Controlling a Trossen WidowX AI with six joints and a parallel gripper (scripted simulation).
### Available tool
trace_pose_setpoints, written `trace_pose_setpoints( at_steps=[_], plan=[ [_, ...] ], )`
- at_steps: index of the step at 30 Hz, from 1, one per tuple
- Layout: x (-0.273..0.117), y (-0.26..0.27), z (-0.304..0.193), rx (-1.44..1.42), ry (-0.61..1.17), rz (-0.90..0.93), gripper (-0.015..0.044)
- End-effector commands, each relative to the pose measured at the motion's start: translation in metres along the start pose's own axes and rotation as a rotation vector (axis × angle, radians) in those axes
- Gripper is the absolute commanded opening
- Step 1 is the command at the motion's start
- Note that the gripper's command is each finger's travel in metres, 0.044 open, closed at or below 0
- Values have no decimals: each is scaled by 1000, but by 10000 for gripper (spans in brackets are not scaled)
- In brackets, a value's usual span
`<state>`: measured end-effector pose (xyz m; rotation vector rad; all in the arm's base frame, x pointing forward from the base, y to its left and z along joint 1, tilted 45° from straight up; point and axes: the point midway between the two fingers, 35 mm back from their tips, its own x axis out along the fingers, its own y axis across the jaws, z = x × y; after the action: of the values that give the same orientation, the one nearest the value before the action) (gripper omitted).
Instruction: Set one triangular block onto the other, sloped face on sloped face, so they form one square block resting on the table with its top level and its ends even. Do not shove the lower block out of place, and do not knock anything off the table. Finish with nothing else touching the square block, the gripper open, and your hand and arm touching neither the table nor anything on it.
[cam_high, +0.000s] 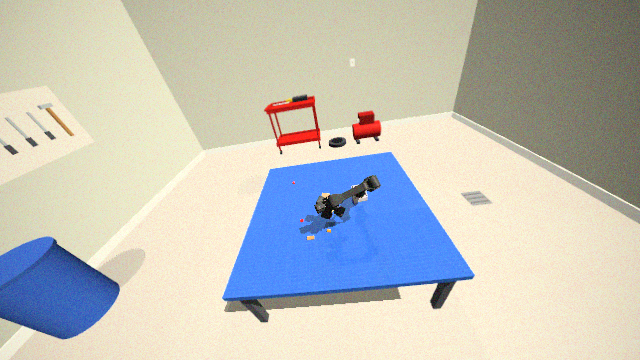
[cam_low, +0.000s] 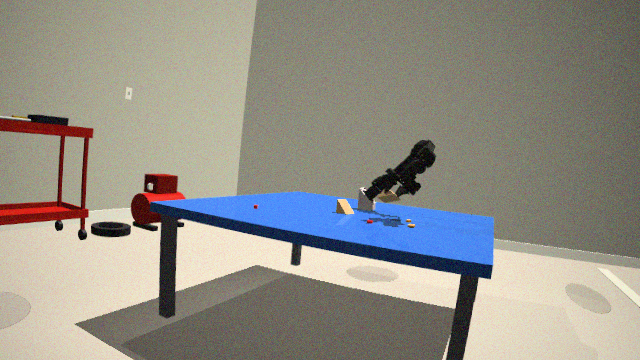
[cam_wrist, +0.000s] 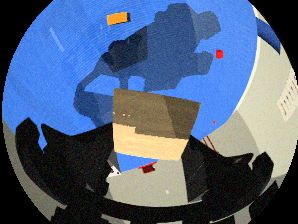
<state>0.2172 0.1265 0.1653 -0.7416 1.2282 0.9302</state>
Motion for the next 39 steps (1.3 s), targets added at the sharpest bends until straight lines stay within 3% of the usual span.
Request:
trace_pose_setpoints(
  at_steps=[1,39],
  plan=[
    [3,0,-1,120,3,32,0],
    [7,-3,-5,1389,79,326,0]
  ],
)
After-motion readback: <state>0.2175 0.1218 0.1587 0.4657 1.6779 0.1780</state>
